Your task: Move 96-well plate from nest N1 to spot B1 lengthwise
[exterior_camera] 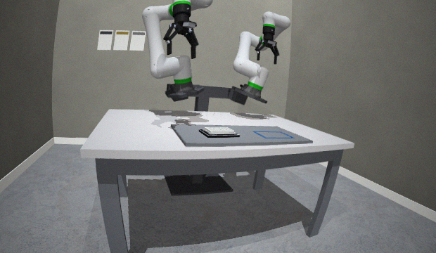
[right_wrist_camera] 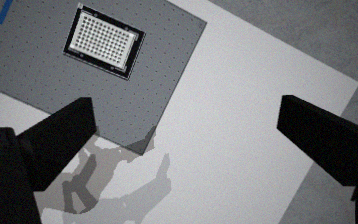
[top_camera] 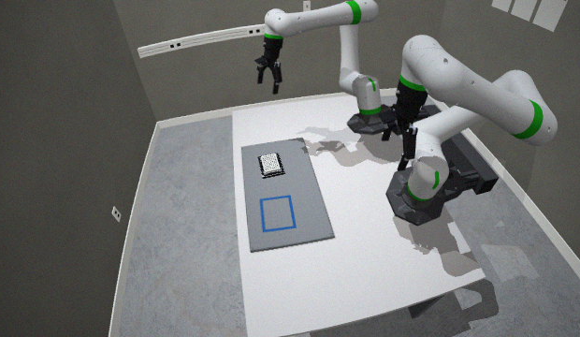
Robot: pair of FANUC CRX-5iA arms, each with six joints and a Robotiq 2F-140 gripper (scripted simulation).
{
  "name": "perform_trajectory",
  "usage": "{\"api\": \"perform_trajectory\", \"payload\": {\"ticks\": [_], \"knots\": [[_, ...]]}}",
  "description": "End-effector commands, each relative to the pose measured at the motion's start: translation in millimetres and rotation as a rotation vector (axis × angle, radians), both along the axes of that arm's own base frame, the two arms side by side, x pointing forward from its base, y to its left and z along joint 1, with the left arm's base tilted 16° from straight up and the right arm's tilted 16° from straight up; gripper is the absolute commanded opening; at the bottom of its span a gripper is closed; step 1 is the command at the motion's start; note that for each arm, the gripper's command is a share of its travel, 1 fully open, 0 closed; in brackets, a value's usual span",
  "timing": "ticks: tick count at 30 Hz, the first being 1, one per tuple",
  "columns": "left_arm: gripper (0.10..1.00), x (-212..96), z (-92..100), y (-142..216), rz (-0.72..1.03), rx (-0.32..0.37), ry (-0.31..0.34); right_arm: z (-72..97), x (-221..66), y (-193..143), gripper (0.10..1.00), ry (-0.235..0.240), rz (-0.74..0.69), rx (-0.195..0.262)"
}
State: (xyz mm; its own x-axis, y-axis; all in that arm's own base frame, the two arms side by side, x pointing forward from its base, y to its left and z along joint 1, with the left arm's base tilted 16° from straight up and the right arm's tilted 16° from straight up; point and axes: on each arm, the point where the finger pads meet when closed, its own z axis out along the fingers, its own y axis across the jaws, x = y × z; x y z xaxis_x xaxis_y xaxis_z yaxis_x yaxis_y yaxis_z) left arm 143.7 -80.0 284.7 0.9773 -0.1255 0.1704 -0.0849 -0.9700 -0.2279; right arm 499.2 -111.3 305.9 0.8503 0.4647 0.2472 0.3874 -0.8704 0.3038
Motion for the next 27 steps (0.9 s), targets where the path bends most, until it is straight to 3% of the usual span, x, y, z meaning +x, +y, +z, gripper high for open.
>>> {"api": "perform_trajectory", "payload": {"ticks": [1,27], "knots": [[1.000,5.0,0.4,8.4,0.057,-0.005,0.001,0.8,0.3,0.0,1.000,-0.002,0.000,0.000],[1.000,14.4,0.4,32.9,0.217,-0.005,0.000,0.8,0.3,0.0,1.000,-0.002,0.000,0.000]]}}
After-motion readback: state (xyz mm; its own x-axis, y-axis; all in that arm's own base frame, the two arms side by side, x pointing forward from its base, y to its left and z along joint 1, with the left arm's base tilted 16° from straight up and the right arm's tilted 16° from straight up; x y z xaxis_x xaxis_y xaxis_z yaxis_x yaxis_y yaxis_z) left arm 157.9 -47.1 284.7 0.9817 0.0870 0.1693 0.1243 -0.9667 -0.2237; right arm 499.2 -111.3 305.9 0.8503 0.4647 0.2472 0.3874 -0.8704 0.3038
